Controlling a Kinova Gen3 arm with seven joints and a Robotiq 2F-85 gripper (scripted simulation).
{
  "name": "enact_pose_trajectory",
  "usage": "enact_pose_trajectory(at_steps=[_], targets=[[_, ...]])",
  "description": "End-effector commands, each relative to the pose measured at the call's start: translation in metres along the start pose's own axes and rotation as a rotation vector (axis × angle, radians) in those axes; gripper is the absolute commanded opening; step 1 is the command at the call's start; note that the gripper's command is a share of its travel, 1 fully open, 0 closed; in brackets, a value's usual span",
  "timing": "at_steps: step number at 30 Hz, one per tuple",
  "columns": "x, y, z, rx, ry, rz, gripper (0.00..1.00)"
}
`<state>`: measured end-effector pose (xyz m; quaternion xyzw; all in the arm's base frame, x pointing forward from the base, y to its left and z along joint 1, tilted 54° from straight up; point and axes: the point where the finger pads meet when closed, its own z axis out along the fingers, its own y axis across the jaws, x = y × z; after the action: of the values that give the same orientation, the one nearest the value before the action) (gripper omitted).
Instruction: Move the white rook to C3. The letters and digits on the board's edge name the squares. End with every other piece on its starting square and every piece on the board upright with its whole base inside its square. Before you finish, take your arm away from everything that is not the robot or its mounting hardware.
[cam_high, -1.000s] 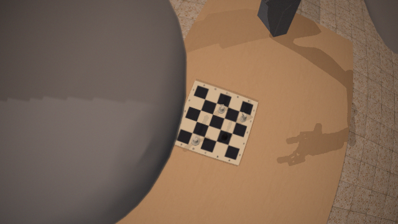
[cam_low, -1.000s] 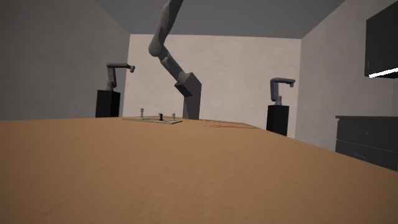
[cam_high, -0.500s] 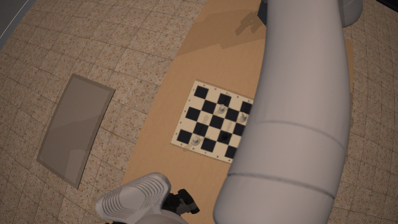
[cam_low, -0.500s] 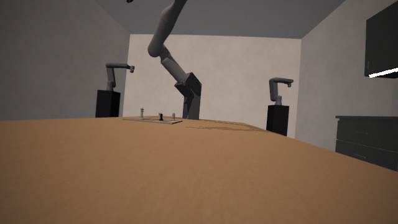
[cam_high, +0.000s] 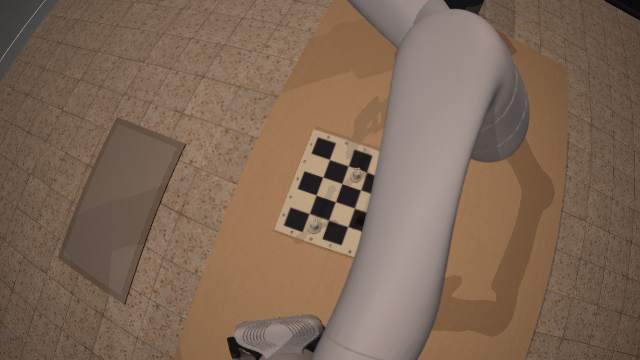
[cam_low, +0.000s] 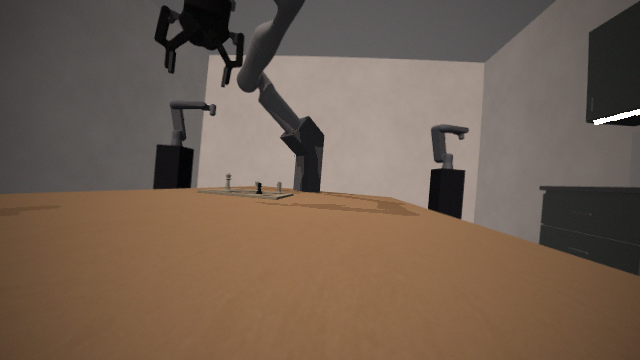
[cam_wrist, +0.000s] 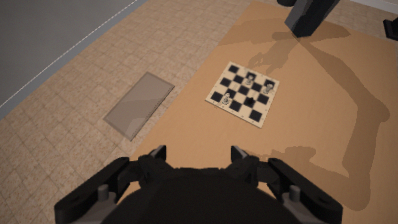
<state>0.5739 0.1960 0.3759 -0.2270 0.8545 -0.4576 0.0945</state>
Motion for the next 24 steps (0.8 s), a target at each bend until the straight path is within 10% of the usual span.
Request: enact_pose_trajectory(at_steps=[1, 10, 24], targets=[[-0.003, 0.001, 0.041, -0.031, 0.05, 0.052, 1.0], [-0.013, 0.031, 0.116, -0.156, 0.123, 0.22, 1.0], [-0.015, 0.058, 0.177, -0.259, 0.202, 0.374, 1.0]])
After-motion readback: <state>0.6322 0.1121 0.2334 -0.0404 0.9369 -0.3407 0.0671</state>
